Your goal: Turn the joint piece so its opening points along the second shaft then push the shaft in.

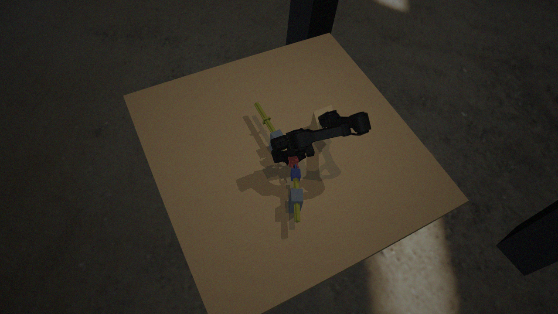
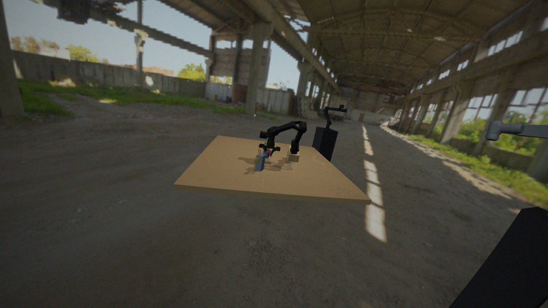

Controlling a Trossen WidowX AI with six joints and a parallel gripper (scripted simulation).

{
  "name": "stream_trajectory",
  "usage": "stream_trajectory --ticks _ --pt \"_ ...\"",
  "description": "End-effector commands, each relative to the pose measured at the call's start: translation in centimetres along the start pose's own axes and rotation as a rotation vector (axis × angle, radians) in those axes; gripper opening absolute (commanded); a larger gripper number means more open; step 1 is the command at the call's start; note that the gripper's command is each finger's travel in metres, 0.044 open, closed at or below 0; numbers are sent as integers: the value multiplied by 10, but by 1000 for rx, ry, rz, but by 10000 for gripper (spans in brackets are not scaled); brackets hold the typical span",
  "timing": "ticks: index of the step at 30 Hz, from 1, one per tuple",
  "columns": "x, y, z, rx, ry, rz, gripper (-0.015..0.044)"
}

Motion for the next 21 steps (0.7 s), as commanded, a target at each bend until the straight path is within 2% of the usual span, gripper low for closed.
stream_trajectory --ticks 1,21 --pt "0 0 0 0 0 0 0" --pt "12 5 -5 -92 225 -28 0"
Point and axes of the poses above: the point midway between the two fingers, 35 mm back from their tips, its own y axis back along the fingers, its own x axis across the jaws, z = x × y, the point moved 6 cm from there along y, back along the fingers, and after that the axes turned 13 degrees about y, right-handed, at the moved point
